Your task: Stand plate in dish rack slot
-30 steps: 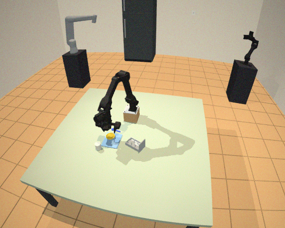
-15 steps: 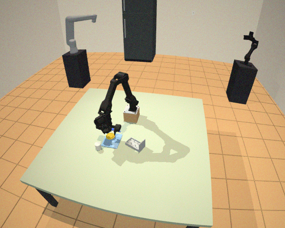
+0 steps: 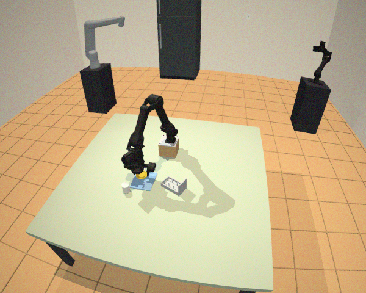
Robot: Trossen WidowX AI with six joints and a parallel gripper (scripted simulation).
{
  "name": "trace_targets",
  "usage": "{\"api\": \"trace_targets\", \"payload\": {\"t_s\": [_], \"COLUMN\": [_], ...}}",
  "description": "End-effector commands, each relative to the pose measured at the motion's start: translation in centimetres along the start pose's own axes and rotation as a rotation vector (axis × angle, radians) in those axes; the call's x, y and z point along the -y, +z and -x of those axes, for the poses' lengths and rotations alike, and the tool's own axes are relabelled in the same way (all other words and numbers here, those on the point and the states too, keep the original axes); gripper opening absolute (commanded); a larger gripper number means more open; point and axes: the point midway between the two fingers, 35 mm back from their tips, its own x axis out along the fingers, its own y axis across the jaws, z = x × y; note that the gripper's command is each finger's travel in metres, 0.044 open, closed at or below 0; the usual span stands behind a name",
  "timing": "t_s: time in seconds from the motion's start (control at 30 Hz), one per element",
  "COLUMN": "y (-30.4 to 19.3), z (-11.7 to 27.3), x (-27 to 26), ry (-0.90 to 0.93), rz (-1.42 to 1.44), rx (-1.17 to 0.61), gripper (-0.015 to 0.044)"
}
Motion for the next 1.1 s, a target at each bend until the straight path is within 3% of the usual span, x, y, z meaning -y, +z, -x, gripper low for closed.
{"api": "trace_targets", "payload": {"t_s": [0.0,0.27,0.63,0.8,1.07], "y": [-0.3,-0.3,-0.3,-0.1,0.9], "z": [-0.6,-0.6,-0.6,0.1,4.7], "x": [-0.2,-0.2,-0.2,-0.1,0.4], "ry": [0.008,0.008,0.008,0.007,0.006], "rz": [0.004,0.004,0.004,0.003,-0.001], "rx": [-0.007,-0.007,-0.007,-0.007,-0.004], "gripper": [0.04,0.04,0.0327,0.0195,0.0]}}
